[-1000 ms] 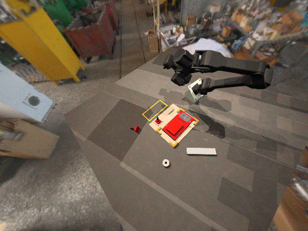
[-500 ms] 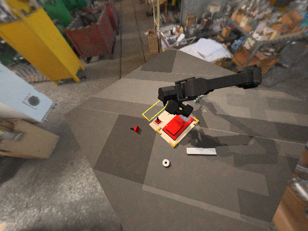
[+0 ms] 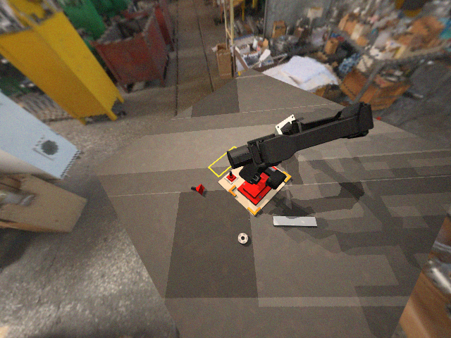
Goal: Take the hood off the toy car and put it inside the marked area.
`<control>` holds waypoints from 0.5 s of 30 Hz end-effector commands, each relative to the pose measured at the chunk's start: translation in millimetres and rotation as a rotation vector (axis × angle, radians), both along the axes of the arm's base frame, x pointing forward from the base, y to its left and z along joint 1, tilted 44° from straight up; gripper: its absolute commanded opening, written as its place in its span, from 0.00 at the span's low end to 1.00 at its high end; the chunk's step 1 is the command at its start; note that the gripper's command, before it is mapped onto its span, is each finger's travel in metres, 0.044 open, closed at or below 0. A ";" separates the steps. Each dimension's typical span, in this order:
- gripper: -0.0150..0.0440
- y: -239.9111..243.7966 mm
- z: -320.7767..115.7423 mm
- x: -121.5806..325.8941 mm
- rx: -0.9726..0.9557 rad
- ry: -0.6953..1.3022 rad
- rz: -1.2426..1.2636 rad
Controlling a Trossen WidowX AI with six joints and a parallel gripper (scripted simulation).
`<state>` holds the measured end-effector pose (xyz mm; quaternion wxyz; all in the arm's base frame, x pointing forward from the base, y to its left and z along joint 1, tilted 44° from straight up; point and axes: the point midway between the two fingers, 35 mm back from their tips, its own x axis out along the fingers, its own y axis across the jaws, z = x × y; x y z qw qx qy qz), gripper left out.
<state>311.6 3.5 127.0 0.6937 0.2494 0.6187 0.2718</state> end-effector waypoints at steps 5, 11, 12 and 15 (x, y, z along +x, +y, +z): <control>1.00 4.2 -4.7 2.0 0.009 0.007 -0.003; 1.00 7.5 -8.3 2.7 0.008 0.007 -0.004; 1.00 8.1 -8.9 2.8 0.008 0.007 -0.004; 1.00 9.7 -10.7 3.1 0.008 0.006 -0.004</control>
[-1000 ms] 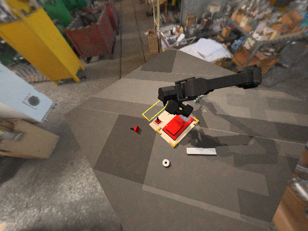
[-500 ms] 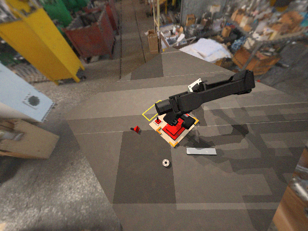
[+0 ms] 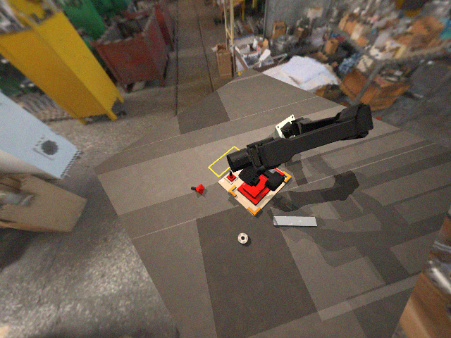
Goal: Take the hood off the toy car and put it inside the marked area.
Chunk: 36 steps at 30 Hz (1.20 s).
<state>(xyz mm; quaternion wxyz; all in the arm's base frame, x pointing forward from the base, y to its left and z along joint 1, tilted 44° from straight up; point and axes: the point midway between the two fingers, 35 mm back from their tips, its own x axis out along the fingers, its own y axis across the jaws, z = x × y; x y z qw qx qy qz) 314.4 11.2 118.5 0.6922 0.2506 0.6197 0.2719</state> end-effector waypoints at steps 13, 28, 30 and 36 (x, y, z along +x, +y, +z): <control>1.00 9.2 -9.9 1.5 0.006 0.002 -0.003; 1.00 17.4 -18.8 2.6 0.007 0.002 -0.003; 1.00 18.5 -20.0 2.7 0.007 0.002 -0.003; 1.00 21.8 -23.5 3.0 0.007 0.002 -0.003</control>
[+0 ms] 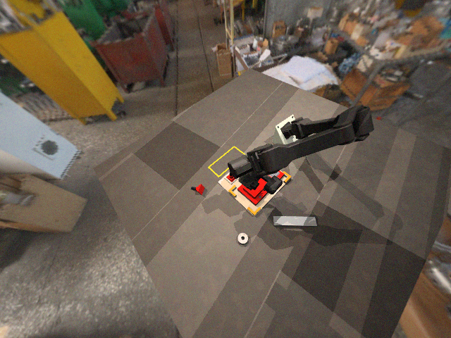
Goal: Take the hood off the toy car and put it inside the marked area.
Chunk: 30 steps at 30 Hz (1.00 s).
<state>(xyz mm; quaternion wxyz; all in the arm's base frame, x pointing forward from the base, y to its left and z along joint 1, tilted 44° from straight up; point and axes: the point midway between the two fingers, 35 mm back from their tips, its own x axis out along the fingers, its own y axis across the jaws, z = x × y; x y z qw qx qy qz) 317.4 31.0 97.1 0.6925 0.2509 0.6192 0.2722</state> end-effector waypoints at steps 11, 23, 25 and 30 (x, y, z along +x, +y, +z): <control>1.00 7.4 -8.1 0.3 0.007 0.003 -0.003; 1.00 10.8 -11.7 0.9 0.007 0.003 -0.003; 1.00 11.5 -12.4 1.0 0.007 0.003 -0.003; 1.00 13.2 -14.2 1.2 0.008 0.003 -0.003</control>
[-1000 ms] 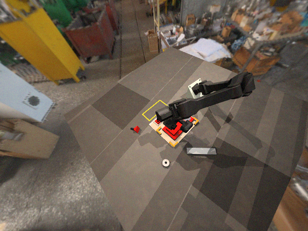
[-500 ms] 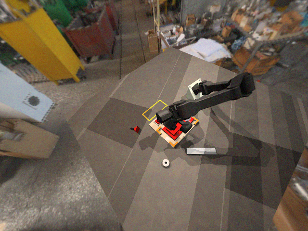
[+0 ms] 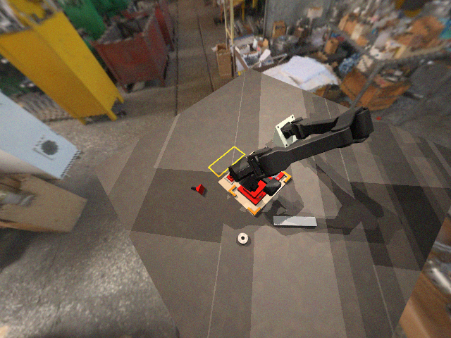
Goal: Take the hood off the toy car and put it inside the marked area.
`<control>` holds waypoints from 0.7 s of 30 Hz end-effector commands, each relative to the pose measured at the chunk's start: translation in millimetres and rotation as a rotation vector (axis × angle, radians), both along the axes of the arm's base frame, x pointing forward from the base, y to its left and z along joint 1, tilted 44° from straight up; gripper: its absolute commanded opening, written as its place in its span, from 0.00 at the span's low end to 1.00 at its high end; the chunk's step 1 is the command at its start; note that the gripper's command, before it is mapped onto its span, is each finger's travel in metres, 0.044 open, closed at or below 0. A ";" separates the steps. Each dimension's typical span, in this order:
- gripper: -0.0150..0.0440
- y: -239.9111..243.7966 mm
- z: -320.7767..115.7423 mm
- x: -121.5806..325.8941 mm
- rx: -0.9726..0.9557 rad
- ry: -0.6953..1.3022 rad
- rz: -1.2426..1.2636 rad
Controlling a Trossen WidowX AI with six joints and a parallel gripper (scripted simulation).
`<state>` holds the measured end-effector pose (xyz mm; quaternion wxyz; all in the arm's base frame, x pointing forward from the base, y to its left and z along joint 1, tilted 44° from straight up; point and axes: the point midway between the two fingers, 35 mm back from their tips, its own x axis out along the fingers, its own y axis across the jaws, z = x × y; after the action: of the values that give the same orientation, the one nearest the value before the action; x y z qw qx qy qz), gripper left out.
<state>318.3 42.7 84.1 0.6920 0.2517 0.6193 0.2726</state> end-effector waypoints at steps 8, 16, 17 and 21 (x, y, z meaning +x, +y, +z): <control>1.00 4.2 -4.0 0.6 0.006 0.002 -0.003; 1.00 6.9 -6.7 0.9 0.006 0.002 -0.003; 1.00 7.3 -7.1 0.9 0.006 0.002 -0.003; 1.00 8.7 -8.4 1.0 0.006 0.002 -0.003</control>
<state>319.2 49.9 76.8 0.6920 0.2518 0.6191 0.2727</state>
